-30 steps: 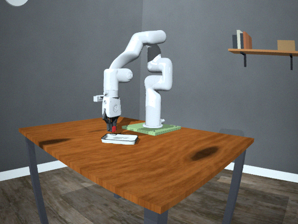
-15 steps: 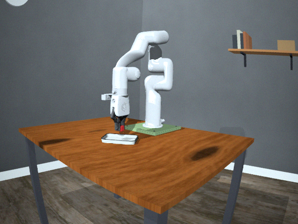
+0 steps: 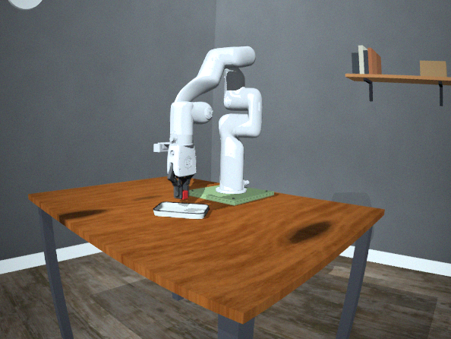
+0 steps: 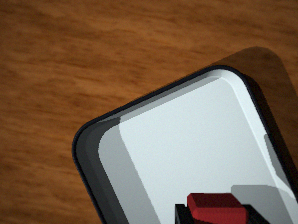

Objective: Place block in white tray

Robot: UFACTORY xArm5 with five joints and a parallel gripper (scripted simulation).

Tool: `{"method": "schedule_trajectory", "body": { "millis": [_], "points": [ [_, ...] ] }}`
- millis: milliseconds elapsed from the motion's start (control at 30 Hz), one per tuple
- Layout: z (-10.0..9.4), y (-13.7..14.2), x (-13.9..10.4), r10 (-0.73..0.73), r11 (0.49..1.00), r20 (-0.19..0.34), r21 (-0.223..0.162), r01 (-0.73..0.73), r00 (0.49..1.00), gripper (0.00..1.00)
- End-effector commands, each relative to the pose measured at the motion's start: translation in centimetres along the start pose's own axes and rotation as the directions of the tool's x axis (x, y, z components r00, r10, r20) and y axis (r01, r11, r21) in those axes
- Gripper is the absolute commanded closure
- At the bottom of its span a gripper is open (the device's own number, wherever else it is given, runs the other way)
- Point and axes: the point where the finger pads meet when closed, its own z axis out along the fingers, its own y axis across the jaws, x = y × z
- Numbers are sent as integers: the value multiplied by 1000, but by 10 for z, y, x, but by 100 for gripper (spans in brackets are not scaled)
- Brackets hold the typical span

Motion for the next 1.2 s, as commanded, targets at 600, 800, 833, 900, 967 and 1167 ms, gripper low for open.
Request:
{"method": "schedule_trajectory", "body": {
  "millis": [600, 800, 833, 900, 967, 1167],
  "points": [
    [34, -1, -1, 0, 1000, 0, 3, 0, 1000, 100],
    [39, -1, -1, 0, 1000, 0, 3, 0, 1000, 100],
    [39, -1, -1, 0, 1000, 0, 3, 0, 1000, 100],
    [40, -1, -1, 0, 1000, 0, 3, 0, 1000, 100],
    [40, -1, -1, 0, 1000, 0, 3, 0, 1000, 100],
    [40, -1, -1, 0, 1000, 0, 3, 0, 1000, 100]
  ]
}}
